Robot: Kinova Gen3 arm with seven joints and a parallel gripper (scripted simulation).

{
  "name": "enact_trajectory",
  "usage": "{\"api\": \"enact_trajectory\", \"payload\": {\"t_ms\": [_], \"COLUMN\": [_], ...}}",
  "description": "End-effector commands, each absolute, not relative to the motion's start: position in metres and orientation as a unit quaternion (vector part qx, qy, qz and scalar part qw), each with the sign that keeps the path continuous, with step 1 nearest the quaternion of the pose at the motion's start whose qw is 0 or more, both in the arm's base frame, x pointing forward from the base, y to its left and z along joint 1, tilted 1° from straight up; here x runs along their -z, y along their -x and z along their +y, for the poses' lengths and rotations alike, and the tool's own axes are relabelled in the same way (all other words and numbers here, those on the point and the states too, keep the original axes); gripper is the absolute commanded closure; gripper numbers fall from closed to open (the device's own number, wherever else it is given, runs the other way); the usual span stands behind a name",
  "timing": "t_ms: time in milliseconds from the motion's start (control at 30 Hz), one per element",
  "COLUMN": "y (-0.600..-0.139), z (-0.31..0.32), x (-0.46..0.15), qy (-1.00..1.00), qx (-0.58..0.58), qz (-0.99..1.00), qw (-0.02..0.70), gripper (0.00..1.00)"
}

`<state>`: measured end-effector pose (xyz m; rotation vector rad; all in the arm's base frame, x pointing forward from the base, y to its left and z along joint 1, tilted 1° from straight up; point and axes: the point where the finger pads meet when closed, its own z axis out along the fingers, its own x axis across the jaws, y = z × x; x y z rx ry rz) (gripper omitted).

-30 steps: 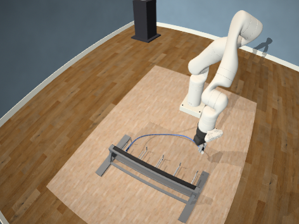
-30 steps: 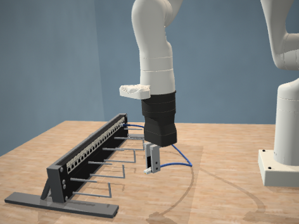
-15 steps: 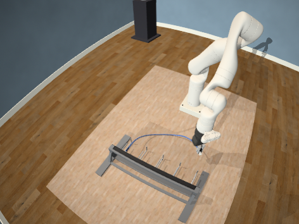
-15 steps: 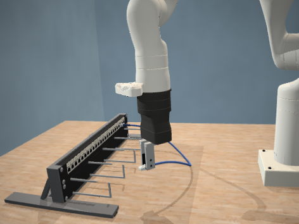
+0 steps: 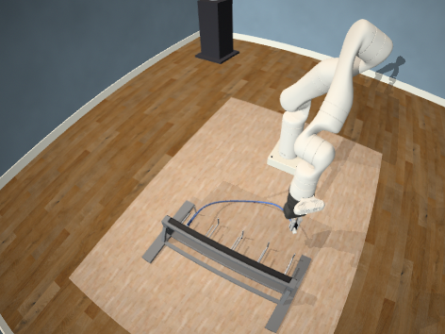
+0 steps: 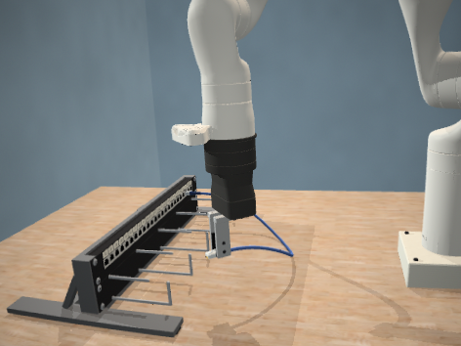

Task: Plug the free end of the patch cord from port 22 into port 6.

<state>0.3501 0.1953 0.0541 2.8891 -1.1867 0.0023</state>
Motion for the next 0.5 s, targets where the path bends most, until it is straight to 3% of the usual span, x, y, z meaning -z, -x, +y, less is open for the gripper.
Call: {"api": "enact_trajectory", "payload": {"t_ms": [0,467], "y": [-0.354,-0.367], "z": [0.194,0.189], "x": [-0.055,-0.058], "qy": [-0.921,-0.900], "qx": [-0.002,-0.003], "qz": [-0.388,-0.435], "qw": [0.009,0.009], "gripper": [1.00,1.00]}}
